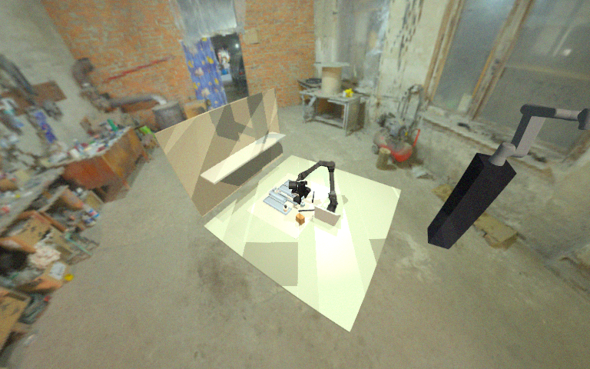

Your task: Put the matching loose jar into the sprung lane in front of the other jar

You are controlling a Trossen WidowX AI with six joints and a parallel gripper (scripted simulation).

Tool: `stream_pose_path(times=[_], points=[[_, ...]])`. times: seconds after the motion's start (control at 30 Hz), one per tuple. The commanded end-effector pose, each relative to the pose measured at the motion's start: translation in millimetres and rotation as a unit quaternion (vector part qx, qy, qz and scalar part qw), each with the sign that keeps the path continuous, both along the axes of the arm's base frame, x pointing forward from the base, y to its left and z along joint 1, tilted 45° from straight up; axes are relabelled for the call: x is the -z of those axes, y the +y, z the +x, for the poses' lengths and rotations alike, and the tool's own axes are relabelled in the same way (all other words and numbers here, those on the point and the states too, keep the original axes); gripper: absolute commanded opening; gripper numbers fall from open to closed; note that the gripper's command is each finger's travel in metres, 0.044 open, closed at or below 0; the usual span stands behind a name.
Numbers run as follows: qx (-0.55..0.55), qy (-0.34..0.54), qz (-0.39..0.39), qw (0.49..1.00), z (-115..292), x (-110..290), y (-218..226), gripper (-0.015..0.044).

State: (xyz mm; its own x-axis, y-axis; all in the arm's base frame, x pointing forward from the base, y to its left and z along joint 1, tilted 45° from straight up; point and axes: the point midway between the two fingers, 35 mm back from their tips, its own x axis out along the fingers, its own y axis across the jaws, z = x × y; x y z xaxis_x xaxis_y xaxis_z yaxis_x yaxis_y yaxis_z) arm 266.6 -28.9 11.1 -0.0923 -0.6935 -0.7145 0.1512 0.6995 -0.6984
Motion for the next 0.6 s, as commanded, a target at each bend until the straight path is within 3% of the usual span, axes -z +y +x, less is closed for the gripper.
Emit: stream_pose_path(times=[0.0,0.47,0.57], points=[[-0.003,0.006,-0.003,1.000,-2.9,5.0,-4.9,0.0440],[-0.002,0.005,-0.004,1.000,-5.3,19.0,-19.2,0.0440],[-0.002,0.005,-0.004,1.000,-5.3,19.0,-19.2,0.0361]])
